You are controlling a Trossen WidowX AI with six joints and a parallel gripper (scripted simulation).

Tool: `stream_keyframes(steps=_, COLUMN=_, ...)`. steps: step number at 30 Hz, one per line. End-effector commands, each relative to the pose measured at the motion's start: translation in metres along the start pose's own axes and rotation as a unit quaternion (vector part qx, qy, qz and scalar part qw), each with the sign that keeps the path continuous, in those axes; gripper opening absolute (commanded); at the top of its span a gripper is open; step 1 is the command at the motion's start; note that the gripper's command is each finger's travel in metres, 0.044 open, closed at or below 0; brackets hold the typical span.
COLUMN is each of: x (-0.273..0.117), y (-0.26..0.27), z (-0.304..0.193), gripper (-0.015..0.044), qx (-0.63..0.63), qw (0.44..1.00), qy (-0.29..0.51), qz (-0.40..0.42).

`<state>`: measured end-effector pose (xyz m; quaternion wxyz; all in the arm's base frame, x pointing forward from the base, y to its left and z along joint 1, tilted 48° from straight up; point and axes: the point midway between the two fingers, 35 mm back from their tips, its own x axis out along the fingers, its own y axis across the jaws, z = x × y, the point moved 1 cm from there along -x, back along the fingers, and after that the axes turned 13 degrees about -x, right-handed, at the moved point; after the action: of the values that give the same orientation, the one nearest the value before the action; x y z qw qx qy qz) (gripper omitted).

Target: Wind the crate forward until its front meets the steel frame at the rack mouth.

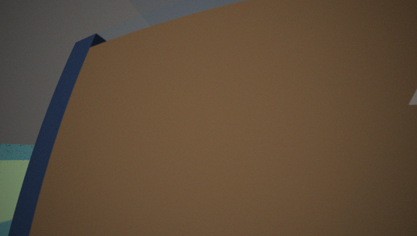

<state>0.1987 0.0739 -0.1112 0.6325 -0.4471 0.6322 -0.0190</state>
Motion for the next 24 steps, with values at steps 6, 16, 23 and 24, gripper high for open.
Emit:
stream_keyframes(steps=6, x=0.011, y=-0.012, z=0.016, gripper=0.0000, qx=0.015, qw=1.000, qy=-0.002, qz=-0.010)
stream_keyframes(steps=16, x=0.016, y=-0.016, z=0.026, gripper=0.0000, qx=0.016, qw=1.000, qy=-0.002, qz=-0.010)
stream_keyframes(steps=23, x=0.020, y=-0.019, z=0.034, gripper=0.0000, qx=0.016, qw=1.000, qy=-0.003, qz=-0.011)
stream_keyframes(steps=24, x=0.020, y=-0.019, z=0.035, gripper=0.0000, qx=0.016, qw=1.000, qy=-0.003, qz=-0.011)
